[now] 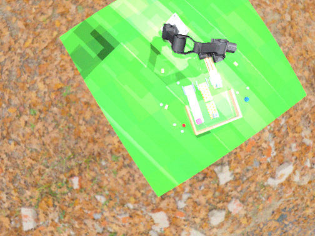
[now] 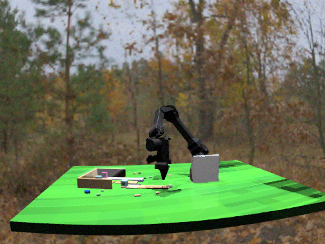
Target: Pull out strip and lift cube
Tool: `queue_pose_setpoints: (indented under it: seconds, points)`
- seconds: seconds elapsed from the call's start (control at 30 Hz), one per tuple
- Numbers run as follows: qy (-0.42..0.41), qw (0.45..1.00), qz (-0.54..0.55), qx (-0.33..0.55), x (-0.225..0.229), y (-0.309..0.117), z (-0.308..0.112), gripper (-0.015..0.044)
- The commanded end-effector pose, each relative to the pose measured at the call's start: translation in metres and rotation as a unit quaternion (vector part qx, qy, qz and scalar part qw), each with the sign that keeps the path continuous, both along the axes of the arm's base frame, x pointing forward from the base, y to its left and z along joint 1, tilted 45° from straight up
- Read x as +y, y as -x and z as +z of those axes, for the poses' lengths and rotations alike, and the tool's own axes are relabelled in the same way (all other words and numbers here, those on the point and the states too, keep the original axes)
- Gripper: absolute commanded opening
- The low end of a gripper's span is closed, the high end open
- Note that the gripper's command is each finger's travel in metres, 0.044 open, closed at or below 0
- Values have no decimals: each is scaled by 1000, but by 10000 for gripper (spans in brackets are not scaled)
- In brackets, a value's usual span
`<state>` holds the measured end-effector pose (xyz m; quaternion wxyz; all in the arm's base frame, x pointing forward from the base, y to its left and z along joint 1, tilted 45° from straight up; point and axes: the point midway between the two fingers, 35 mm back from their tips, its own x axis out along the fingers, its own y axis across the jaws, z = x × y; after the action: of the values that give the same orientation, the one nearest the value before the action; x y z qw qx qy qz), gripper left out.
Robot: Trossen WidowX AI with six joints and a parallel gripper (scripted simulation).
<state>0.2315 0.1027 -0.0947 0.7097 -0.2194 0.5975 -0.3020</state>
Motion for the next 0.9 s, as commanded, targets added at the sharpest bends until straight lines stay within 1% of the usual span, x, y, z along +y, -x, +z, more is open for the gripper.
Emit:
queue_pose_setpoints:
  seconds: [0.0,0.1,0.53,0.87]
  points:
    - [-2,1000,-9,-6,4,-3,4,26]
    - [-7,998,-47,-43,3,-21,8,105]
    - [-7,998,-50,-47,1,-66,23,440]
    - [-7,998,-50,-47,1,-103,34,440]
